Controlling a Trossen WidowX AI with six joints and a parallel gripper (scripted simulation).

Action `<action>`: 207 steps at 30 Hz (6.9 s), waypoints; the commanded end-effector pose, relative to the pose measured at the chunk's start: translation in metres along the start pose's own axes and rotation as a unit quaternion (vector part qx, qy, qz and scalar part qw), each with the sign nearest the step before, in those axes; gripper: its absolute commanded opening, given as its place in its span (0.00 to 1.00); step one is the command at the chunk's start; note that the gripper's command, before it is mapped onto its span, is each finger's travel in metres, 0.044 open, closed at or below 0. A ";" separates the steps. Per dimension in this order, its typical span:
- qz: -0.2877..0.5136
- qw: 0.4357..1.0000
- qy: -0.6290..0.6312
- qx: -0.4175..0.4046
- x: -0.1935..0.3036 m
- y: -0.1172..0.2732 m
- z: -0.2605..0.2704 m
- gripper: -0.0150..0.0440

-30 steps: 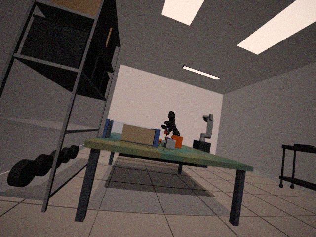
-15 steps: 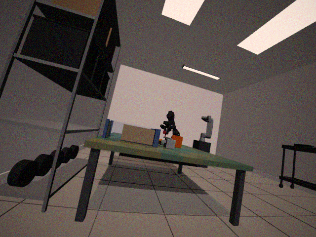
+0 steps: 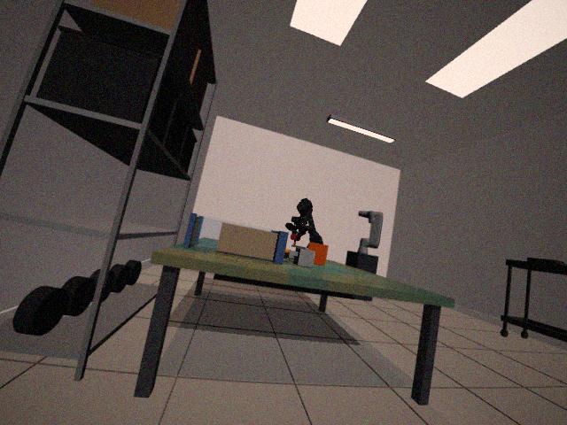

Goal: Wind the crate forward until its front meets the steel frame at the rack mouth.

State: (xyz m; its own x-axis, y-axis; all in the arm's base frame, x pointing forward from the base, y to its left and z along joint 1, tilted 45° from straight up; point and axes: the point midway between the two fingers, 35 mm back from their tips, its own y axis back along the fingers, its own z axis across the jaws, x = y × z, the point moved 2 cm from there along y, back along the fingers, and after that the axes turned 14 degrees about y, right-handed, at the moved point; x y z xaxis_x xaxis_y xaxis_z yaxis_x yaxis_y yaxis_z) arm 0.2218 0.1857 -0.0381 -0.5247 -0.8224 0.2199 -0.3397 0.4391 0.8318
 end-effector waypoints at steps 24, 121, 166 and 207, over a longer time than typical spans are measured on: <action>-0.003 1.000 -0.007 0.004 -0.028 -0.016 -0.008 0.25; -0.006 1.000 -0.008 0.003 -0.110 -0.046 0.029 0.25; -0.007 1.000 -0.009 0.002 -0.129 -0.048 0.071 0.25; -0.008 1.000 -0.011 0.014 -0.155 0.013 0.060 1.00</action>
State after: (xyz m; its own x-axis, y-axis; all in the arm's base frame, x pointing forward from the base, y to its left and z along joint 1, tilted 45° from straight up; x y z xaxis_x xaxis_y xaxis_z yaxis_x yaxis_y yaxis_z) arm 0.2538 0.3411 -0.0939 -0.5307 -0.8286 0.1786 -0.3822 0.4220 0.8221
